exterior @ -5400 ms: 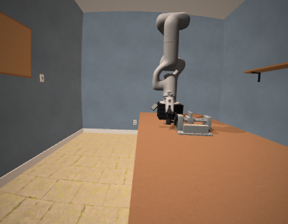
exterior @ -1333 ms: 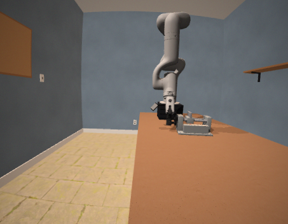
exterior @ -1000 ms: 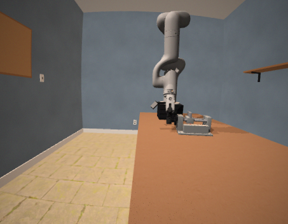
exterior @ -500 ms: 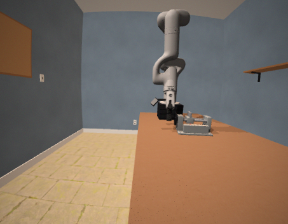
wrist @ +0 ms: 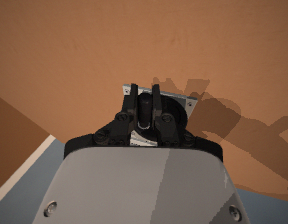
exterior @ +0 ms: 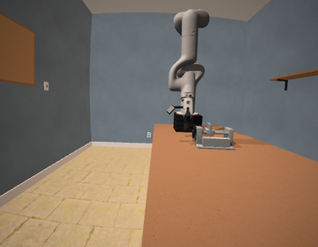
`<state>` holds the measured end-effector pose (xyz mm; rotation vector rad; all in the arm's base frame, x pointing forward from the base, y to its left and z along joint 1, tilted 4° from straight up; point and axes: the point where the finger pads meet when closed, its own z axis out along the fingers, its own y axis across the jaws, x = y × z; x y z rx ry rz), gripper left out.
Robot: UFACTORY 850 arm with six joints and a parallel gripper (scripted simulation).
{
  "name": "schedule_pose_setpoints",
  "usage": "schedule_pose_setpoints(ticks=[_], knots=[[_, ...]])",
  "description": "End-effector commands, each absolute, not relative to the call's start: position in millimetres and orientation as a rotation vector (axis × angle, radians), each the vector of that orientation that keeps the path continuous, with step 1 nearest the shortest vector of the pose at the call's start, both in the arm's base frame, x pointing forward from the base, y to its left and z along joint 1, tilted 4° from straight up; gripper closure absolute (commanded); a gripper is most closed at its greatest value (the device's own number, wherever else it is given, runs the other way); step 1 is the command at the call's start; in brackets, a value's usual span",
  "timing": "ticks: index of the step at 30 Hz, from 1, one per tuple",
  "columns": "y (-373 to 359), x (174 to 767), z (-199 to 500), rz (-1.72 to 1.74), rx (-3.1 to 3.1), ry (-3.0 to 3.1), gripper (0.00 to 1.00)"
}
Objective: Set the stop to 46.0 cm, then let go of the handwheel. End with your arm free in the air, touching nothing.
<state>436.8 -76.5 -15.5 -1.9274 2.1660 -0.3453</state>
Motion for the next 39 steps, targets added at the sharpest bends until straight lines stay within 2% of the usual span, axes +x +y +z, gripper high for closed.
schedule_pose_setpoints(ticks=[1, 39], knots=[[-76, 431, -13, -0.345, -1.928, 2.166, 0.94], [-72, 396, -35, -0.345, -1.928, 2.166, 0.94]])
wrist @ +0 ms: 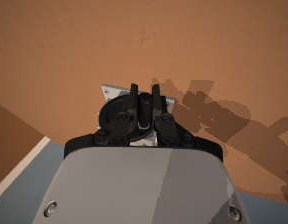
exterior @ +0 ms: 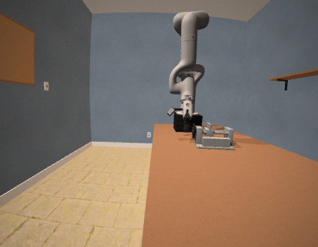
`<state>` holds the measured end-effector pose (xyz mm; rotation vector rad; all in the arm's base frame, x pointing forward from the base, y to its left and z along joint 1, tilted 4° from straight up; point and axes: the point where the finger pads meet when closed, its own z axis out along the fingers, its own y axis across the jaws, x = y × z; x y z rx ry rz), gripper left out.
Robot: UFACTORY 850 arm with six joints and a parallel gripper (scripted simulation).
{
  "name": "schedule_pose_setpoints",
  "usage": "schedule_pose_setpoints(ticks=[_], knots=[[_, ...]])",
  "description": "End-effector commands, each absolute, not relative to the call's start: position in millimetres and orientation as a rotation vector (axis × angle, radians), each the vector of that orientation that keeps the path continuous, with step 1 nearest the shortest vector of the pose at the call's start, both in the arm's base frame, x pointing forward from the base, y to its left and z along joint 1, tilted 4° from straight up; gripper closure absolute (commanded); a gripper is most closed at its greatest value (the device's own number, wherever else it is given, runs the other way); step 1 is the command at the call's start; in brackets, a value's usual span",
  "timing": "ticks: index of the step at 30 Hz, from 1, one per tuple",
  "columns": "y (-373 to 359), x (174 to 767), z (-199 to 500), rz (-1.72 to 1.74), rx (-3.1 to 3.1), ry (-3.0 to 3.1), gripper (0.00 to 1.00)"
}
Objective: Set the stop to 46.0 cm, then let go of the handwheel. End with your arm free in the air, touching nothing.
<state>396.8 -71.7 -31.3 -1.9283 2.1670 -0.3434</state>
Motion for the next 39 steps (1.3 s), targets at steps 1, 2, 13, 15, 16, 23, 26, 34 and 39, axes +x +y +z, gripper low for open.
schedule_pose_setpoints(ticks=[1, 2, 13, 15, 16, 23, 26, 34, 39], knots=[[-72, 396, -36, -0.345, -1.928, 2.166, 0.94], [-72, 396, -37, -0.345, -1.928, 2.166, 0.94], [-71, 396, -45, -0.345, -1.928, 2.166, 0.94], [-72, 396, -47, -0.345, -1.928, 2.166, 0.94], [-72, 396, -48, -0.345, -1.928, 2.166, 0.94], [-72, 399, -54, -0.345, -1.928, 2.166, 0.94], [-72, 399, -55, -0.345, -1.928, 2.166, 0.94], [-72, 403, -61, -0.345, -1.928, 2.166, 0.94], [-73, 407, -64, -0.345, -1.928, 2.166, 0.94]])
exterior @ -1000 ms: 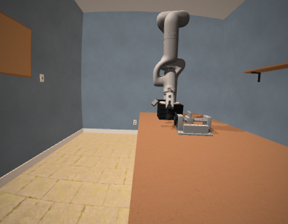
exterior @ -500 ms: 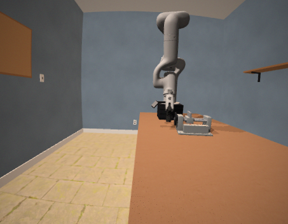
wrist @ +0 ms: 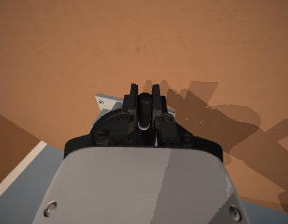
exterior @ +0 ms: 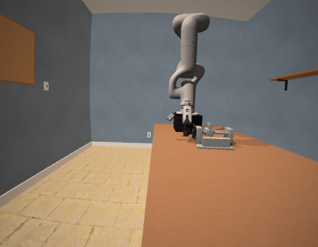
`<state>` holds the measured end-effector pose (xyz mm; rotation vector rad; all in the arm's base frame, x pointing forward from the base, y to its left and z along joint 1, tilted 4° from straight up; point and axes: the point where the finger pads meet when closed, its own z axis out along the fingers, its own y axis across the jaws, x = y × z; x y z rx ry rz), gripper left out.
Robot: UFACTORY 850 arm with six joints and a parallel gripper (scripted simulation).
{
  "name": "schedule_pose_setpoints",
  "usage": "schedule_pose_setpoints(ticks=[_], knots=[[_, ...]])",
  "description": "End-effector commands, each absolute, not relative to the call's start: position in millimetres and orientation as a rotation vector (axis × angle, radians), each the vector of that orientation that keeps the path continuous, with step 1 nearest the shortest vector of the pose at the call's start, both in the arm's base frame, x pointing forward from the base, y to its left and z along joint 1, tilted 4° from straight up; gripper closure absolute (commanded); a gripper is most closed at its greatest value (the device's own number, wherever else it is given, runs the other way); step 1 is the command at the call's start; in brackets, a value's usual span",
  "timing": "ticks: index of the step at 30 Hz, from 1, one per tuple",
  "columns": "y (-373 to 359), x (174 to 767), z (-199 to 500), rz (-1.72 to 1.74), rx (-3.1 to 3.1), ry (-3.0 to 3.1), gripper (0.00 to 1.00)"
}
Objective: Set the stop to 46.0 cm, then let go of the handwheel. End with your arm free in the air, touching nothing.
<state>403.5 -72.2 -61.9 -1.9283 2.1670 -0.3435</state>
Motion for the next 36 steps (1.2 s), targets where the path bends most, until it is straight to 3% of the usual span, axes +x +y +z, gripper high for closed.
schedule_pose_setpoints(ticks=[1, 36], knots=[[-73, 407, -65, -0.345, -1.928, 2.166, 0.94], [-75, 430, -69, -0.345, -1.928, 2.166, 0.94]])
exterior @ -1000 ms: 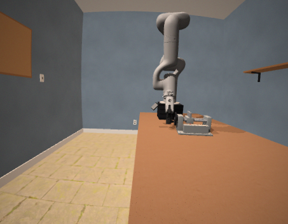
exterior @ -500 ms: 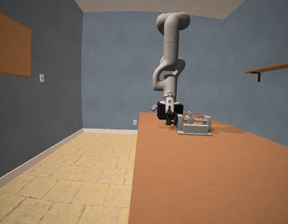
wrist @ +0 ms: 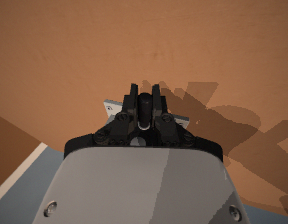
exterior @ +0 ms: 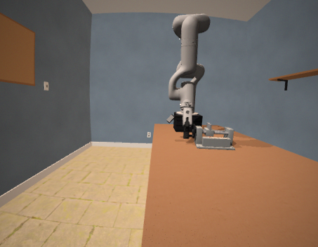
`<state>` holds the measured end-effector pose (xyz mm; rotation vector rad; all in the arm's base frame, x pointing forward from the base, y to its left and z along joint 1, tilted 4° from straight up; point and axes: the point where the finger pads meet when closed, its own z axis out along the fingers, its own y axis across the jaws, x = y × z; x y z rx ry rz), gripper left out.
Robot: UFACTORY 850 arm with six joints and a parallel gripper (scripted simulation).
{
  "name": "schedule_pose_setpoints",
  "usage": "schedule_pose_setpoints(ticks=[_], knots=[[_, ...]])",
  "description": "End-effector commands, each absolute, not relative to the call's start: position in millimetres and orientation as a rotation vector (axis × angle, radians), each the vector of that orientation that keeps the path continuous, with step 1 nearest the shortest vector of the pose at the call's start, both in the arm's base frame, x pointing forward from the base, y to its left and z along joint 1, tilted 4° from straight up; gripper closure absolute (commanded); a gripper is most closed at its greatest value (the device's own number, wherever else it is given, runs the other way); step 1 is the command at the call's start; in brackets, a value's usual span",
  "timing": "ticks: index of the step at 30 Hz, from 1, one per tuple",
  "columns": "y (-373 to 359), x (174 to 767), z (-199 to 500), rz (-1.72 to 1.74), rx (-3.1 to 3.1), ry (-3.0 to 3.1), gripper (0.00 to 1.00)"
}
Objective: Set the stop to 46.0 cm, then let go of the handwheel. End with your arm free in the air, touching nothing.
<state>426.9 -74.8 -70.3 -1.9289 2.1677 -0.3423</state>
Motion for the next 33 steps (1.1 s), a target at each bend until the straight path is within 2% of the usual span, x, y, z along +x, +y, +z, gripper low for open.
schedule_pose_setpoints(ticks=[1, 33], knots=[[-75, 430, -69, -0.345, -1.928, 2.166, 0.94], [-77, 445, -62, -0.345, -1.928, 2.166, 0.94]])
